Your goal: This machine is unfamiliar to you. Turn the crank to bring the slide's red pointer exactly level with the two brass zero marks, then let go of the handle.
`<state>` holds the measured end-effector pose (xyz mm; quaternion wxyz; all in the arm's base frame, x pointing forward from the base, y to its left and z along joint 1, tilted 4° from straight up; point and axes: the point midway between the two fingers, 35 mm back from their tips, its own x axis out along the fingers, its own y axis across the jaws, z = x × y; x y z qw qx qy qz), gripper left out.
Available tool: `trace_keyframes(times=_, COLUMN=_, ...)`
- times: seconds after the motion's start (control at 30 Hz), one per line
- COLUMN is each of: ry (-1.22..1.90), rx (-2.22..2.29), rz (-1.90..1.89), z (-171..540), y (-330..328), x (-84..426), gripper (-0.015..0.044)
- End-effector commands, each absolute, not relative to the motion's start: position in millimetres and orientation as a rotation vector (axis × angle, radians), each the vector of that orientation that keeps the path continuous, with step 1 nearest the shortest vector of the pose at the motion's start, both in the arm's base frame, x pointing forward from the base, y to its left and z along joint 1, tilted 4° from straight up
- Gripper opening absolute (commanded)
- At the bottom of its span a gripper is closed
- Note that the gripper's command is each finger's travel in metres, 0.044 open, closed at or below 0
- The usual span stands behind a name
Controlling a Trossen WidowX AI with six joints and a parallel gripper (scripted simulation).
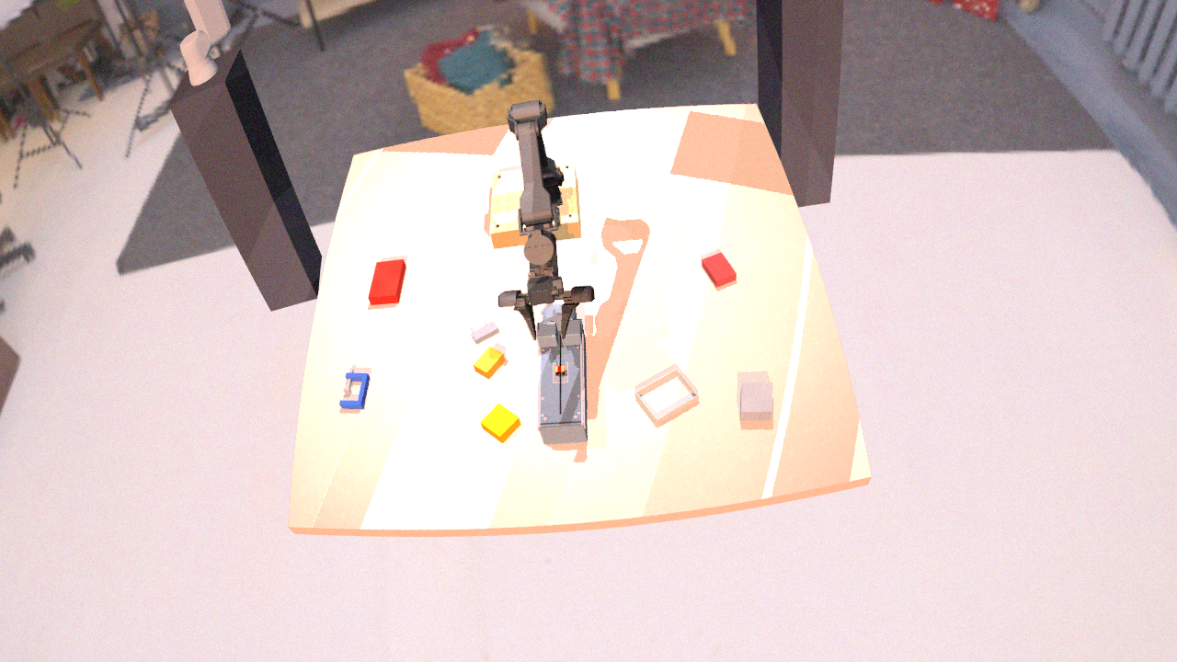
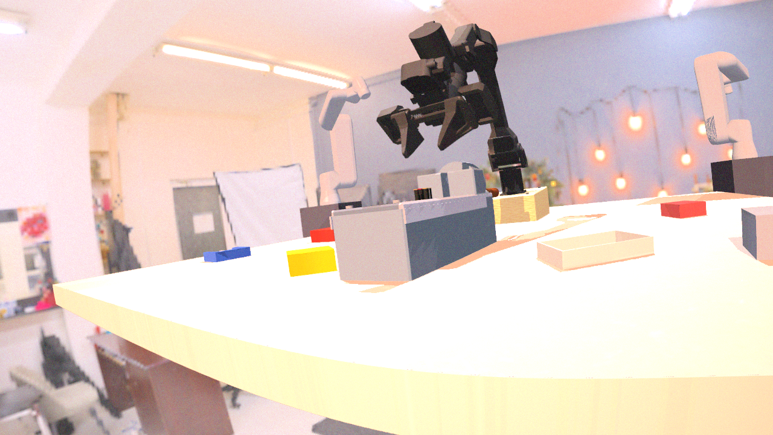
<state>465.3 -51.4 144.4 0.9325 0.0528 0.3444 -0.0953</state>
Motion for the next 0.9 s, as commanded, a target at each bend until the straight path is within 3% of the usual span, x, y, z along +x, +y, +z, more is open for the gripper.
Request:
trace_keyframes(times=0.0, ry=0.705, rx=0.108, rz=-0.195, z=144.5, y=-51.4, x=465.4, gripper=0.0177)
trace_keyframes(times=0.23, ry=0.705, rx=0.108, rz=-0.195, z=144.5, y=-51.4, x=465.4, gripper=0.0000)
trace_keyframes(times=0.83, ry=0.705, rx=0.109, rz=-0.194, z=144.4, y=-51.3, x=465.4, gripper=0.0000)
trace_keyframes(times=0.87, ry=0.705, rx=0.109, rz=-0.194, z=144.4, y=-51.3, x=465.4, gripper=0.0026)
